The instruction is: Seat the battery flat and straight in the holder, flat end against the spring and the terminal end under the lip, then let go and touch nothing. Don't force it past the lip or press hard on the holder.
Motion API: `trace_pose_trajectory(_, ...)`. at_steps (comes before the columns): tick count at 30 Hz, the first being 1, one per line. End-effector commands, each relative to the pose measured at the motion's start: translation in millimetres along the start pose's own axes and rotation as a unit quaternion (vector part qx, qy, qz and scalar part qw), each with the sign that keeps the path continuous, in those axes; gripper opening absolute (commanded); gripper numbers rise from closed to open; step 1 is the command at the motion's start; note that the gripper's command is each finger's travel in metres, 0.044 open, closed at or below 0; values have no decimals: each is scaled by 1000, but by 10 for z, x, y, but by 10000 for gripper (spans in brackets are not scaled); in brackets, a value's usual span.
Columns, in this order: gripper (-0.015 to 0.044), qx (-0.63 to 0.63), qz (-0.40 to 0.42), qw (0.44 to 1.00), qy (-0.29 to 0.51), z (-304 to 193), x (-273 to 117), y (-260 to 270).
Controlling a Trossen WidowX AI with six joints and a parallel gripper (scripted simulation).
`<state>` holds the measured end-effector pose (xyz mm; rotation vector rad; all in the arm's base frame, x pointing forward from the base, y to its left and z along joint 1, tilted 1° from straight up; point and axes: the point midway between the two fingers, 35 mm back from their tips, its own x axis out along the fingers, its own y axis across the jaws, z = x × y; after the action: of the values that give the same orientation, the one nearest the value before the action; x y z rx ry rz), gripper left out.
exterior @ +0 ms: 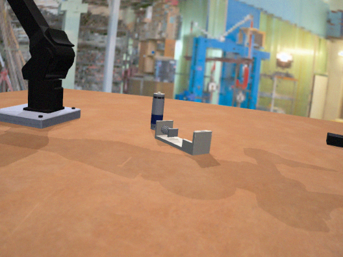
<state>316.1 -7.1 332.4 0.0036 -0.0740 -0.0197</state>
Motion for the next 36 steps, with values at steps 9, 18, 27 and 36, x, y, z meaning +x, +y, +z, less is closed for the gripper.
trace_pose_trajectory(9,164,97,-43,924,367,-1258,-125,-5)
trace_pose_trajectory(18,0,138,-115,785,593,-1756,-753,-10)
trace_pose_trajectory(27,0,146,-169,675,704,-1801,-1222,-14)
trace_pose_trajectory(36,0,146,-169,675,704,-1801,-1222,-14)
